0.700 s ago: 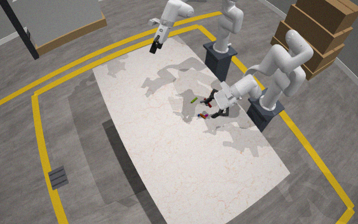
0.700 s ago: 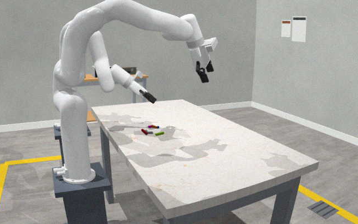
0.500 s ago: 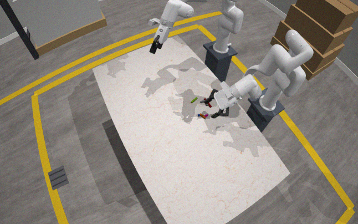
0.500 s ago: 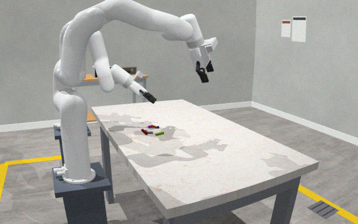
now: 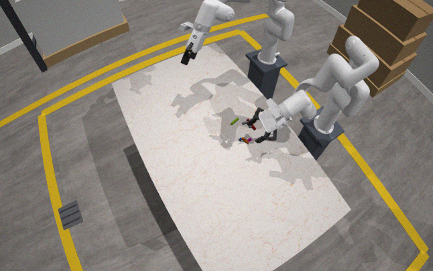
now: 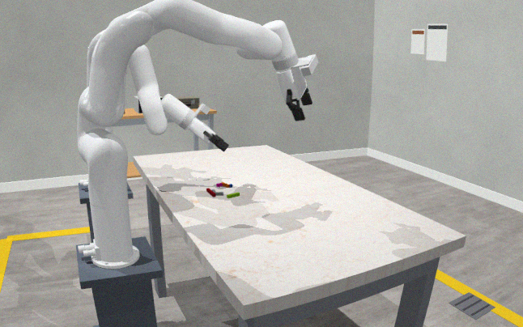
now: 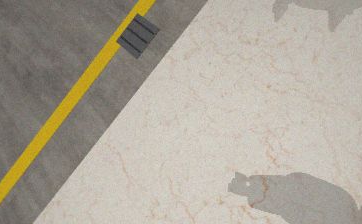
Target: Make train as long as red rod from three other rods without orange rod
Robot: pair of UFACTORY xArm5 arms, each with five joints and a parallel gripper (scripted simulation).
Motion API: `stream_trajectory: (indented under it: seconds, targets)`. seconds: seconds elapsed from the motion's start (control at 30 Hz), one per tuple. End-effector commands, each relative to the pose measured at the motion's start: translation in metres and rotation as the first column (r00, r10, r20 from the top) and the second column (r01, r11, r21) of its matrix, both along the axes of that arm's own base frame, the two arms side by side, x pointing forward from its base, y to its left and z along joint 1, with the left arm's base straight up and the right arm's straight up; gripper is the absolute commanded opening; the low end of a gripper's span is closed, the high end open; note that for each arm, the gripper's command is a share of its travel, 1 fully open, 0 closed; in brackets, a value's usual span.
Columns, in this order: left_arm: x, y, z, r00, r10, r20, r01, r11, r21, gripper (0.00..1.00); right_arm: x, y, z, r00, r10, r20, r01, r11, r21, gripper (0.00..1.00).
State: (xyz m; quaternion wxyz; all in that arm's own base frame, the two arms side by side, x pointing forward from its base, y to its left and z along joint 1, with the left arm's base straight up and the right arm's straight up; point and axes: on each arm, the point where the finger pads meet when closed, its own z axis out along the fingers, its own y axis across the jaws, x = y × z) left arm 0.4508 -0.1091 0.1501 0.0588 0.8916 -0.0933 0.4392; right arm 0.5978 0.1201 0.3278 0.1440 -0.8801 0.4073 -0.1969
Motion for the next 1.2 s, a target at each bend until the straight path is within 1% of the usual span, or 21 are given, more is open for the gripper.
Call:
stream_trajectory:
  seconds: [0.0,0.07,0.1,0.23,0.33,0.4,0.43,0.53,0.6,0.73,0.9,0.97,1.0,1.17]
  targets:
    - [0.000,-0.003,-0.004,0.999,-0.034,-0.022,0.035,0.999,0.042,1.00,0.001,-0.004,0.002,1.000,-0.003,0.003,0.003,1.000,-0.001,1.00]
    - [-0.002,-0.007,-0.013,0.994,-0.085,-0.062,0.091,0.991,0.103,1.00,0.001,-0.010,0.001,1.000,-0.008,0.001,0.008,1.000,-0.005,1.00]
    - [-0.003,-0.009,-0.018,0.989,-0.120,-0.091,0.132,0.981,0.141,1.00,0.001,-0.015,0.001,1.000,-0.012,-0.001,0.012,1.000,-0.007,1.00]
    - [-0.006,-0.013,-0.025,0.977,-0.167,-0.133,0.191,0.963,0.190,1.00,0.000,-0.047,-0.002,0.999,-0.035,-0.013,0.035,0.999,-0.024,1.00]
    - [-0.009,-0.016,-0.031,0.963,-0.209,-0.173,0.246,0.942,0.230,1.00,-0.003,-0.084,-0.005,0.998,-0.064,-0.028,0.063,0.997,-0.043,1.00]
    - [-0.009,-0.016,-0.031,0.963,-0.209,-0.173,0.246,0.942,0.230,1.00,-0.003,-0.084,-0.005,0.998,-0.064,-0.028,0.063,0.997,-0.043,1.00]
    - [-0.012,-0.018,-0.037,0.945,-0.249,-0.213,0.301,0.916,0.265,1.00,-0.005,-0.099,-0.006,0.997,-0.076,-0.034,0.074,0.996,-0.050,1.00]
    - [-0.015,-0.020,-0.041,0.926,-0.284,-0.249,0.351,0.890,0.292,1.00,-0.015,-0.145,-0.010,0.992,-0.116,-0.057,0.112,0.991,-0.075,1.00]
    - [-0.018,-0.022,-0.045,0.909,-0.310,-0.278,0.391,0.866,0.311,1.00,-0.021,-0.165,-0.012,0.987,-0.143,-0.072,0.136,0.987,-0.090,1.00]
    - [-0.024,-0.025,-0.051,0.869,-0.362,-0.337,0.471,0.813,0.342,1.00,-0.035,-0.209,-0.016,0.980,-0.177,-0.094,0.167,0.980,-0.108,1.00]
    - [-0.034,-0.028,-0.058,0.807,-0.422,-0.412,0.571,0.735,0.366,1.00,-0.058,-0.262,-0.021,0.968,-0.220,-0.122,0.205,0.970,-0.128,1.00]
    - [-0.034,-0.028,-0.058,0.807,-0.422,-0.412,0.571,0.735,0.366,1.00,-0.058,-0.262,-0.021,0.968,-0.220,-0.122,0.205,0.970,-0.128,1.00]
    - [-0.040,-0.030,-0.062,0.765,-0.454,-0.456,0.628,0.683,0.373,1.00,-0.073,-0.292,-0.023,0.962,-0.239,-0.134,0.221,0.966,-0.136,1.00]
    - [-0.050,-0.032,-0.066,0.692,-0.499,-0.522,0.711,0.596,0.373,1.00,-0.101,-0.334,-0.028,0.945,-0.283,-0.165,0.259,0.954,-0.152,1.00]
